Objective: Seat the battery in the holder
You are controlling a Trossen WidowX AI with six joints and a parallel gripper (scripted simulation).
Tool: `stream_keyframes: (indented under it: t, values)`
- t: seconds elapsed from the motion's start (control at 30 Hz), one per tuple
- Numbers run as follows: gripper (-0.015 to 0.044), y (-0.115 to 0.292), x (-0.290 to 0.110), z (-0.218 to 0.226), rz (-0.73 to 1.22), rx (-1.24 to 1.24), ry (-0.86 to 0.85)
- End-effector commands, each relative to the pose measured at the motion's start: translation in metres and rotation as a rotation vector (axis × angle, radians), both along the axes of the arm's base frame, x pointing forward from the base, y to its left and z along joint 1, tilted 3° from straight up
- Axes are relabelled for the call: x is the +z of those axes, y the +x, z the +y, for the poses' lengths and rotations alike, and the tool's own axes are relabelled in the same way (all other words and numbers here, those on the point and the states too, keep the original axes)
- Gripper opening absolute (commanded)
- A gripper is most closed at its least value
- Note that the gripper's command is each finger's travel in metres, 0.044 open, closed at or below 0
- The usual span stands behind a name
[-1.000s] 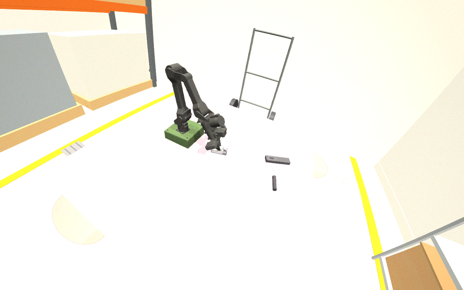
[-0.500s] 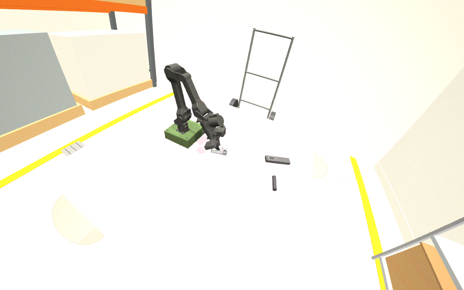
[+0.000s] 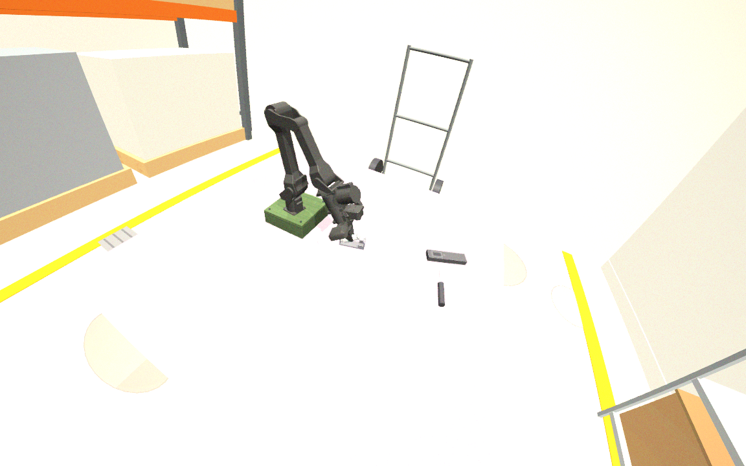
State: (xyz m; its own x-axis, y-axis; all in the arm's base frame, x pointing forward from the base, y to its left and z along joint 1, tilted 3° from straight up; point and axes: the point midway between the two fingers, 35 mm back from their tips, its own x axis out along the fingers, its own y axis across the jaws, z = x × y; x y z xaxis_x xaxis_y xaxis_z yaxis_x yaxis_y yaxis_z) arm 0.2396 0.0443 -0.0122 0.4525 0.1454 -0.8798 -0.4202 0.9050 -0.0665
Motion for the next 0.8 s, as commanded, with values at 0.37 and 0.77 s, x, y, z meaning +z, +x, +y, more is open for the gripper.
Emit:
stream_keyframes:
  t: [0.37, 0.77]
  values:
    - [0.0074, -0.0005, -0.0064, -0.0003, 0.103, -0.009, -0.039]
    - [0.0074, 0.0026, -0.0081, 0.0009, 0.17, -0.013, -0.065]
